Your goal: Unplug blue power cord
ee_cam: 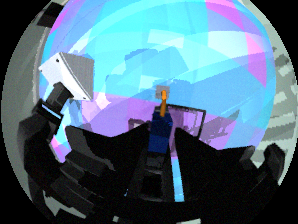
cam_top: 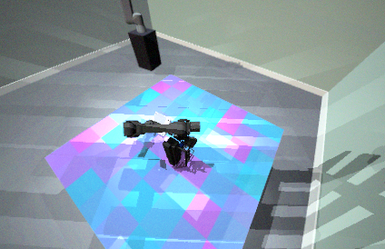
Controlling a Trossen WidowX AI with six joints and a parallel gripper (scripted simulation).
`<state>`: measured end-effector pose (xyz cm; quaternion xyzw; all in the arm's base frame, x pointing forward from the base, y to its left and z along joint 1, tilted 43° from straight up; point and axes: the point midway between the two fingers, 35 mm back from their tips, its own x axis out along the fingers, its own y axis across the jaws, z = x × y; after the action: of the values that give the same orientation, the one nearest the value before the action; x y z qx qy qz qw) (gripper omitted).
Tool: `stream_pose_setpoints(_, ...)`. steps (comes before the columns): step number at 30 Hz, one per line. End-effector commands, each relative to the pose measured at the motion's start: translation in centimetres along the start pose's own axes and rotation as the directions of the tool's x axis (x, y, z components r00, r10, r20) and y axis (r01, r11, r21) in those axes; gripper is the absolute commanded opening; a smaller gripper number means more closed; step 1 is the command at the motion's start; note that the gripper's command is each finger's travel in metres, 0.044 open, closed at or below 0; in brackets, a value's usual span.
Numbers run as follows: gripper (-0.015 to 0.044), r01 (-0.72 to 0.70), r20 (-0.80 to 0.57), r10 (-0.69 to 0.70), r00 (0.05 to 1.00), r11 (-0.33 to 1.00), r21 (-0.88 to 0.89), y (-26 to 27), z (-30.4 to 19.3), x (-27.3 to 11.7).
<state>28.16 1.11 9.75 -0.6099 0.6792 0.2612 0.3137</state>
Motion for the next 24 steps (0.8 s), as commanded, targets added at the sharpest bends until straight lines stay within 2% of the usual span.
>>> stream_pose_setpoints(1, 0.016, 0.003, -0.003, -0.003, 1.0, 1.0, -0.005, 0.08, -0.15, 0.49)
stream_pose_setpoints(6, 0.016, 0.003, -0.004, -0.003, 1.0, 1.0, -0.005, 0.09, -0.16, 0.9)
stream_pose_setpoints(10, 0.0055, -0.001, 0.0, 0.001, 1.0, 1.0, 0.001, 0.01, -0.07, 0.7)
stream_pose_setpoints(18, 0.0002, -0.001, 0.0, 0.001, 1.0, 1.0, 0.001, 0.01, -0.07, 0.7)
stream_pose_setpoints(24, 0.0, -0.001, 0.0, 0.001, 1.0, 1.0, 0.001, -0.05, 0.47, 0.69)
